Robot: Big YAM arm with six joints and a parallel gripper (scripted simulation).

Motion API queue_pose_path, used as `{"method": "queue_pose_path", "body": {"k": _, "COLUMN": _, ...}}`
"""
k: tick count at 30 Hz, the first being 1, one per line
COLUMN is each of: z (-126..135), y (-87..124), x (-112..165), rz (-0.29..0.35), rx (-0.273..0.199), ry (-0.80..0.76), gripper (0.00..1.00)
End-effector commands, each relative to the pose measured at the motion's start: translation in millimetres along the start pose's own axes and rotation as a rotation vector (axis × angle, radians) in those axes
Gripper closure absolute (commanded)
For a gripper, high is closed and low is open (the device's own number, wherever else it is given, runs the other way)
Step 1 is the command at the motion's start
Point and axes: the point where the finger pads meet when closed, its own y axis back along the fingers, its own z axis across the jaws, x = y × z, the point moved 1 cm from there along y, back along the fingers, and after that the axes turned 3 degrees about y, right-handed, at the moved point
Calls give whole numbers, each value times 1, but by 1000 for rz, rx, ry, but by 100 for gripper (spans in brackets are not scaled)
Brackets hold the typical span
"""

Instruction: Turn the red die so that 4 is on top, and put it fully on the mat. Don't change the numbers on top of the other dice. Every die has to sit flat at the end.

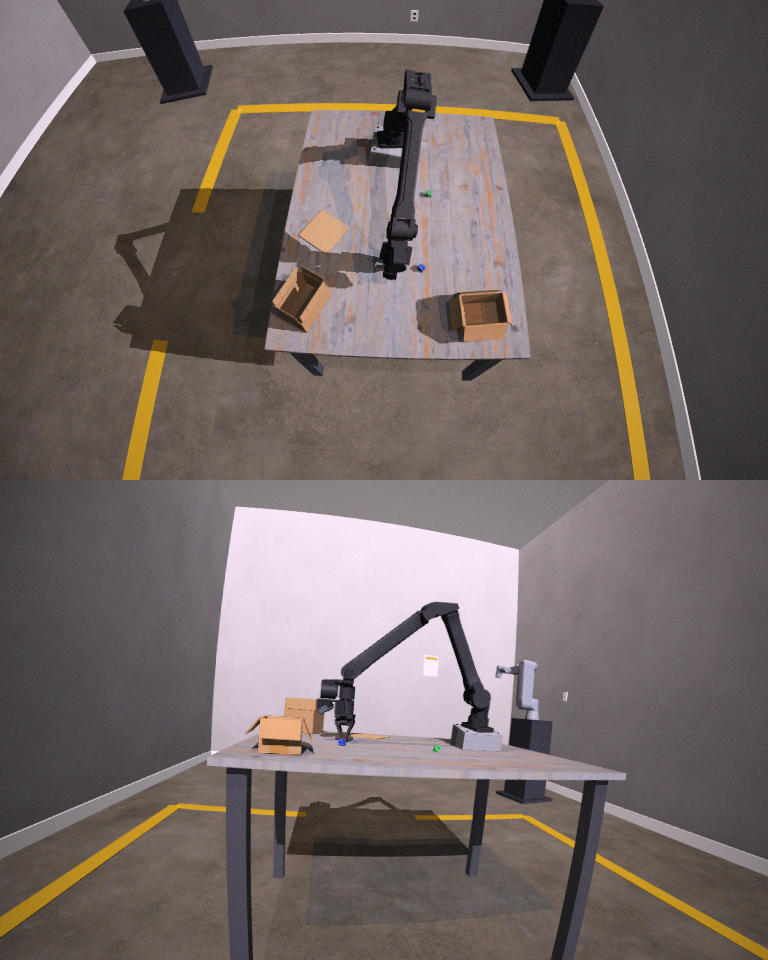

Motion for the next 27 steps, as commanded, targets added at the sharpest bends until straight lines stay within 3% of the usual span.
{"method": "queue_pose_path", "body": {"k": 1, "z": 8, "y": 25, "x": -11, "rz": -37, "rx": -7, "ry": 9, "gripper": 85}}
{"method": "queue_pose_path", "body": {"k": 3, "z": 6, "y": 43, "x": -23, "rz": -64, "rx": -10, "ry": 12, "gripper": 85}}
{"method": "queue_pose_path", "body": {"k": 8, "z": 1, "y": 79, "x": -24, "rz": -69, "rx": -10, "ry": 8, "gripper": 85}}
{"method": "queue_pose_path", "body": {"k": 10, "z": 1, "y": 79, "x": -24, "rz": -69, "rx": -10, "ry": 8, "gripper": 85}}
{"method": "queue_pose_path", "body": {"k": 14, "z": 1, "y": 111, "x": -22, "rz": -70, "rx": -10, "ry": 8, "gripper": 85}}
{"method": "queue_pose_path", "body": {"k": 18, "z": 1, "y": 129, "x": -22, "rz": -71, "rx": -10, "ry": 8, "gripper": 85}}
{"method": "queue_pose_path", "body": {"k": 20, "z": 1, "y": 133, "x": -21, "rz": -72, "rx": -10, "ry": 8, "gripper": 85}}
{"method": "queue_pose_path", "body": {"k": 22, "z": -1, "y": 110, "x": -19, "rz": -28, "rx": -5, "ry": 2, "gripper": 85}}
{"method": "queue_pose_path", "body": {"k": 24, "z": -3, "y": 93, "x": 3, "rz": 22, "rx": 1, "ry": -2, "gripper": 85}}
{"method": "queue_pose_path", "body": {"k": 27, "z": -3, "y": 93, "x": 1, "rz": 18, "rx": 1, "ry": -1, "gripper": 85}}
